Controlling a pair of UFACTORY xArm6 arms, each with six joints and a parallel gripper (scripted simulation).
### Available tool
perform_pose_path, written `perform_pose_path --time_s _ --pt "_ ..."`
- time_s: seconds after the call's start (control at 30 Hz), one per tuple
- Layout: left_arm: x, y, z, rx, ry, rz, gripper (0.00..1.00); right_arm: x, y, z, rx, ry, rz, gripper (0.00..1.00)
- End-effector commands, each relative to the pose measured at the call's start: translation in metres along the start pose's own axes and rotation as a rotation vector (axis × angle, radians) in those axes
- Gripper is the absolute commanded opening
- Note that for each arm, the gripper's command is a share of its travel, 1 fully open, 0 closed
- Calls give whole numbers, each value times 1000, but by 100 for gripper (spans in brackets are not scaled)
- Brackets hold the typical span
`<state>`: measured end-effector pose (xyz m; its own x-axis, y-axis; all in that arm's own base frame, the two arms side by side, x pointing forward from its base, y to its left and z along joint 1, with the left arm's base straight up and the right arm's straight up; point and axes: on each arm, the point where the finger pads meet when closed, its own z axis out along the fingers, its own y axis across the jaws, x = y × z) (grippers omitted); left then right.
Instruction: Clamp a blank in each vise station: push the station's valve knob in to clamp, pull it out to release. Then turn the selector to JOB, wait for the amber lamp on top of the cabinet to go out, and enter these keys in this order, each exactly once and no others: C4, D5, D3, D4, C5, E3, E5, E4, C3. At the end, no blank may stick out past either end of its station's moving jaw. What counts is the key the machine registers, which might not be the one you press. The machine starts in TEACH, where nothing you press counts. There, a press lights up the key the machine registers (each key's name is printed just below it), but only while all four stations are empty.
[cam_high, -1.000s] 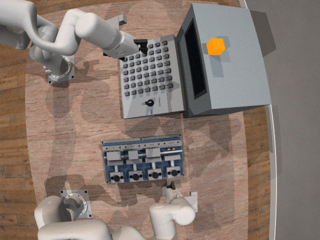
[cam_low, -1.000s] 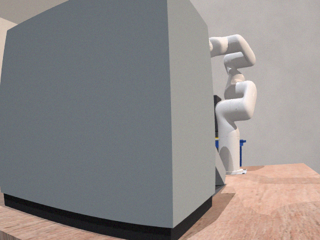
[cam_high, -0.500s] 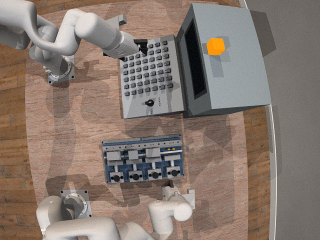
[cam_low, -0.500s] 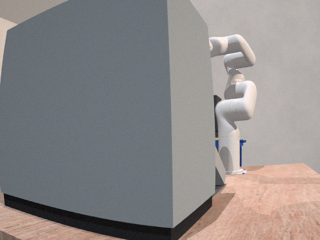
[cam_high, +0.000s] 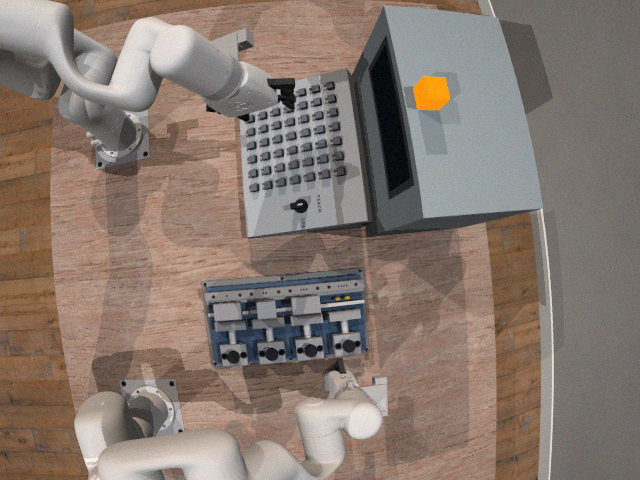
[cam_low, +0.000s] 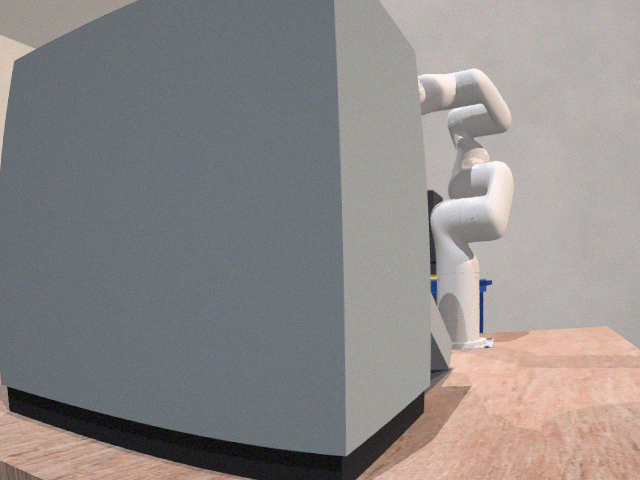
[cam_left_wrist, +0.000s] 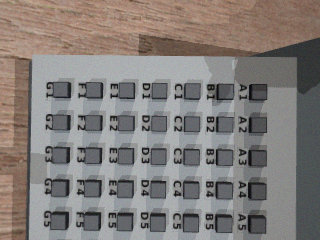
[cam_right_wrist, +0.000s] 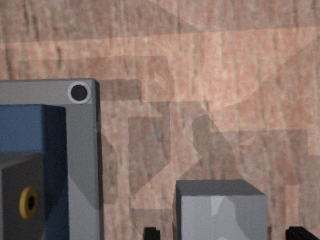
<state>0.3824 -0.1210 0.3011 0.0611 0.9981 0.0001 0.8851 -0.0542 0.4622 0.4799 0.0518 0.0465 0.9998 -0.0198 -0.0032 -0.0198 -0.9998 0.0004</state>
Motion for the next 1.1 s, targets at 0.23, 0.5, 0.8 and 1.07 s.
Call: perform_pose_path --time_s 0.23,0.5,0.8,1.07 --pt "0 2 -2 -5 -1 -1 100 3 0 4 1 8 0 0" --pt "0 2 -2 -5 -1 -1 100 3 0 2 1 8 0 0" --pt "0 2 -2 -5 -1 -1 100 3 0 1 1 8 0 0" --pt "0 2 -2 -5 -1 -1 100 3 0 1 1 8 0 0"
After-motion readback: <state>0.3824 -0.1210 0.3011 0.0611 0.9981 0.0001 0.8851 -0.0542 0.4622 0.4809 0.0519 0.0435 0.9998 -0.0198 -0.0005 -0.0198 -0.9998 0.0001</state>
